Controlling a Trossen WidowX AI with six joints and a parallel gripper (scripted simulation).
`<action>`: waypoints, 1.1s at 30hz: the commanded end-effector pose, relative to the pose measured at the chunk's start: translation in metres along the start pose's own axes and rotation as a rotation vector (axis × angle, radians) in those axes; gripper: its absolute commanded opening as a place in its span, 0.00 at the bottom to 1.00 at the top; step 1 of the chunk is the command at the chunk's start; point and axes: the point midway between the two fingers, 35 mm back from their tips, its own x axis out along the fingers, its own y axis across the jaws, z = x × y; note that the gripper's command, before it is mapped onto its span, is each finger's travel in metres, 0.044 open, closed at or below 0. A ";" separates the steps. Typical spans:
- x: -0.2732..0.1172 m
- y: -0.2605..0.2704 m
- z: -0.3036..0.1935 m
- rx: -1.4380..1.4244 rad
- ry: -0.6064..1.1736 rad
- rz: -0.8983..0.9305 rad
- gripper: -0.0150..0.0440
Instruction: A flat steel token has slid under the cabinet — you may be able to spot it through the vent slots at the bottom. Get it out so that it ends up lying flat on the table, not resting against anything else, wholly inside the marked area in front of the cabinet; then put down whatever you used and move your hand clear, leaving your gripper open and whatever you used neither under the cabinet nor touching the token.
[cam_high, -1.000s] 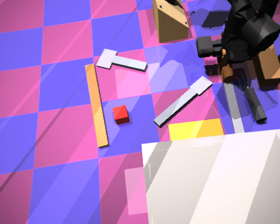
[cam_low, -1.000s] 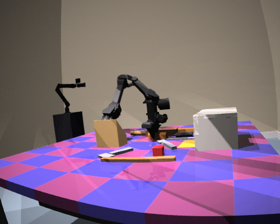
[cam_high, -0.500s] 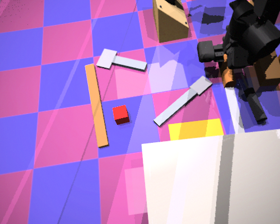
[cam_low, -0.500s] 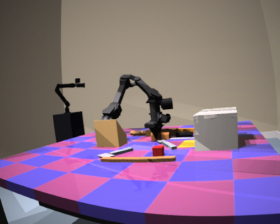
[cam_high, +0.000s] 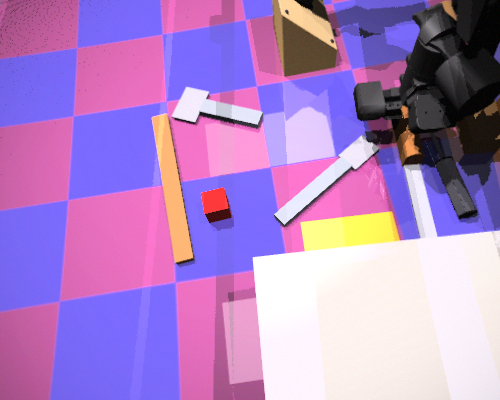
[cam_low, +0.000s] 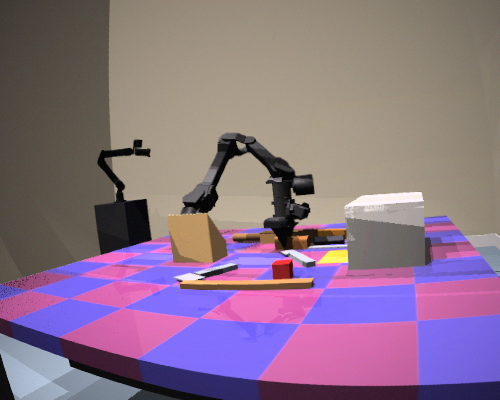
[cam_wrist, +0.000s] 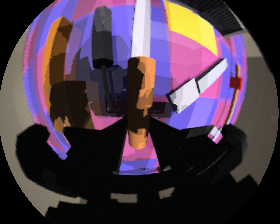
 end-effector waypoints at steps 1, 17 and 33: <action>0.000 0.001 0.006 -0.004 0.000 0.003 0.25; 0.000 0.001 0.025 -0.005 0.000 0.003 0.25; -0.001 0.001 0.043 -0.005 -0.001 0.003 0.25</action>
